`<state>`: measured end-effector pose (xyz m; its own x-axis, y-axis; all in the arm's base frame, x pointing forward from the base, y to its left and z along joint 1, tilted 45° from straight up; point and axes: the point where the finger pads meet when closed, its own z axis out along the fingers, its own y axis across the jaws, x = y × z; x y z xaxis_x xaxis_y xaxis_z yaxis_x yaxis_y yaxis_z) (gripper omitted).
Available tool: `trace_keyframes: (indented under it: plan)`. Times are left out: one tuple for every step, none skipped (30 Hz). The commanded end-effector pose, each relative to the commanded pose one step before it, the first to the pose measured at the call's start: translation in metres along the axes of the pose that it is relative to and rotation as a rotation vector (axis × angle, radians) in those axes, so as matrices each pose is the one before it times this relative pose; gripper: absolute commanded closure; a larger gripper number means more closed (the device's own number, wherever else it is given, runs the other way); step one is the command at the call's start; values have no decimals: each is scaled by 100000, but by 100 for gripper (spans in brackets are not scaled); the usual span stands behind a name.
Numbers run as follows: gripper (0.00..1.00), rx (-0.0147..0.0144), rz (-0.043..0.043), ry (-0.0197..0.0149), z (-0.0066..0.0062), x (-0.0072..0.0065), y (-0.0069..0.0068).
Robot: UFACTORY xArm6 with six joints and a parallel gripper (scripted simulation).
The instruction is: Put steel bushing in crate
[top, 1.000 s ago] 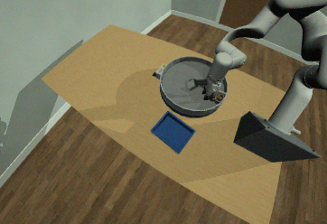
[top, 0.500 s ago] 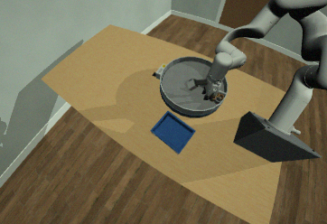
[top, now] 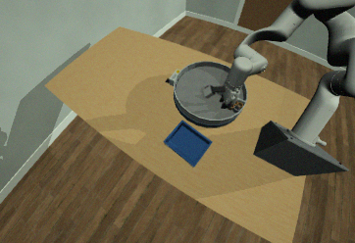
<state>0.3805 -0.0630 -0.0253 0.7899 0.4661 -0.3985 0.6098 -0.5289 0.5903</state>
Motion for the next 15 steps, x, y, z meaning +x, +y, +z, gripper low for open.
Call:
trace_keyframes:
  plan:
    - [100,-149,136,352,-560,127,95]
    - [100,-2,1,0,-250,0,1]
    - [100,0,0,0,-301,0,0]
    - [100,0,0,0,0,0,0]
    - [100,0,0,0,0,0,0]
    - [100,2,-1,1,-349,0,-1]
    - [100,-1,1,0,-392,1,1]
    - [100,-1,0,0,-428,0,1]
    - [100,0,0,0,-457,0,0]
    - [100,0,0,0,-476,0,0]
    - [100,0,0,0,-485,0,0]
    - [100,0,0,0,-485,0,0]
    - [100,0,0,0,-474,0,0]
    - [100,0,0,0,-453,0,0]
    - [100,0,0,0,-422,0,1]
